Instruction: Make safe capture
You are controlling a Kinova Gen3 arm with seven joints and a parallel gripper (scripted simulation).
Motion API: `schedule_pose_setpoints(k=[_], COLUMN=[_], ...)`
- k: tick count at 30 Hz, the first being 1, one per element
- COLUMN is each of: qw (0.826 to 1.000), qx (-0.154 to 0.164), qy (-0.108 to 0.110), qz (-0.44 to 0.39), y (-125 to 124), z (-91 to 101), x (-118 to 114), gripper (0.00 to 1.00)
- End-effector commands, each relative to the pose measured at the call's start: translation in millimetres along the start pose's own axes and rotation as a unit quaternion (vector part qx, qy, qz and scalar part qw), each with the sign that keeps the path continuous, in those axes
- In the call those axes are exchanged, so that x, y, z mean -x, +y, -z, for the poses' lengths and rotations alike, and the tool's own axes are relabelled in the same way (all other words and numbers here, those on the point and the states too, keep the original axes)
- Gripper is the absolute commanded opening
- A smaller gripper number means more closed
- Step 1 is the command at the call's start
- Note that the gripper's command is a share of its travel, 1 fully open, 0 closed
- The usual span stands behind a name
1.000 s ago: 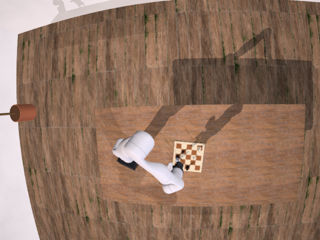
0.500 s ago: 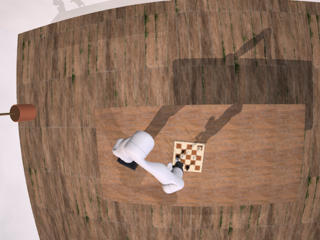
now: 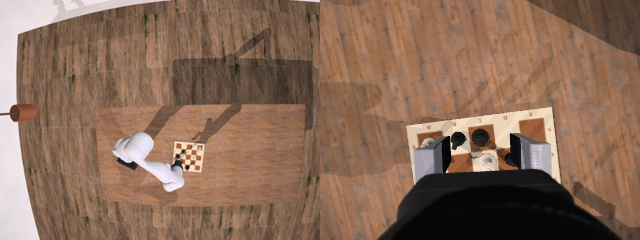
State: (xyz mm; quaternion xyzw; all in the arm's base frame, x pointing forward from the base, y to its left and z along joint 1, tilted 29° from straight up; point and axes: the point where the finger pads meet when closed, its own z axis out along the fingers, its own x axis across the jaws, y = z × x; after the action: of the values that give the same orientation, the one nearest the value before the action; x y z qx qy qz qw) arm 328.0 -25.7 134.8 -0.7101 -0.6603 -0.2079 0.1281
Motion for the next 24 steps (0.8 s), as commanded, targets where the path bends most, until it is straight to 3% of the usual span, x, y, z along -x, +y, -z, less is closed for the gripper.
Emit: schedule_pose_setpoints(k=[1,9,11,16,24], qw=[0.999,0.981,0.981,0.955,0.900], qx=[0.000,-0.001,-0.001,0.000,0.001], qy=[0.000,0.000,0.000,0.000,0.000], qz=[0.033,0.195,0.195,0.297,0.437], y=[-1.2,-2.4,-2.4,-1.5,1.9], z=[-1.3,-9.4,-9.4,-14.2,-20.4], x=[0.9,2.2,2.2,2.3,0.6], gripper=[1.00,1.00,1.00,1.00,1.00])
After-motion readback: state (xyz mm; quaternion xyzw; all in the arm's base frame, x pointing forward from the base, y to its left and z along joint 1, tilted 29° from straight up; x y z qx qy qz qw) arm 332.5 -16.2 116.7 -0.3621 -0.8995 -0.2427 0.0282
